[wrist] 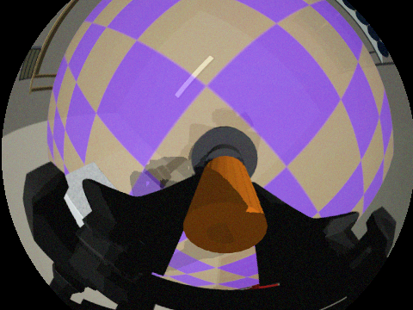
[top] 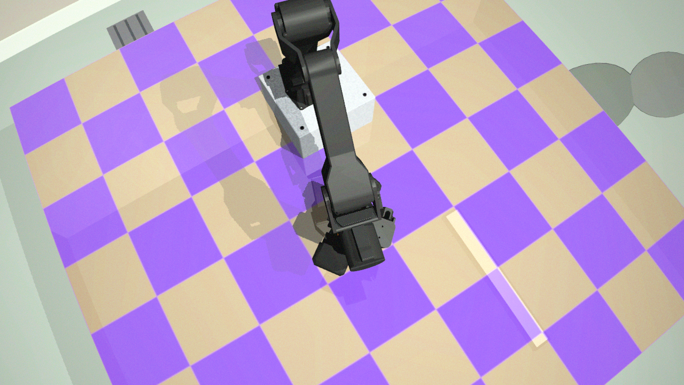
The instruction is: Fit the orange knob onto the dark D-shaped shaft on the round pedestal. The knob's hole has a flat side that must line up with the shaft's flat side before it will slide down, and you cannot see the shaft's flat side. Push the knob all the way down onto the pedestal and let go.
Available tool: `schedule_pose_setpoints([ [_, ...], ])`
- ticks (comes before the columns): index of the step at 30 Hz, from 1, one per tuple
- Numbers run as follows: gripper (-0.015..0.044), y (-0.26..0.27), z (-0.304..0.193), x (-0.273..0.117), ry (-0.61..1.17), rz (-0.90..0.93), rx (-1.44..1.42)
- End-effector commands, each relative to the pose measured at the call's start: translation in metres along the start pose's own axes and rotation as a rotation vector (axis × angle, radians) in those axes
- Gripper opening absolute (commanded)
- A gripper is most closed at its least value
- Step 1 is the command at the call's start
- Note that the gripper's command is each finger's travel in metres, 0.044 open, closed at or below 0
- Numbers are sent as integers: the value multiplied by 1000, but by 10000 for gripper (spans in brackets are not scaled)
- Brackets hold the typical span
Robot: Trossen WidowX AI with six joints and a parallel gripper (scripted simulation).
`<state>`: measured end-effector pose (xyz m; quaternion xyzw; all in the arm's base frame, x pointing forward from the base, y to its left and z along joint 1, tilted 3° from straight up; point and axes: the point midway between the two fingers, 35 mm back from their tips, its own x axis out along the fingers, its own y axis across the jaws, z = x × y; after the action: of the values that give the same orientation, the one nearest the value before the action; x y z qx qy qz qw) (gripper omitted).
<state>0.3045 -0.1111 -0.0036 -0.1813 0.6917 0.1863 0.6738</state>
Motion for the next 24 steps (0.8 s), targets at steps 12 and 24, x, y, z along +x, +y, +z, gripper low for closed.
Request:
schedule_pose_setpoints([
  [12,0,-1,0,3,2,-2,-123],
  [24,0,0,0,4,2,-2,-123],
])
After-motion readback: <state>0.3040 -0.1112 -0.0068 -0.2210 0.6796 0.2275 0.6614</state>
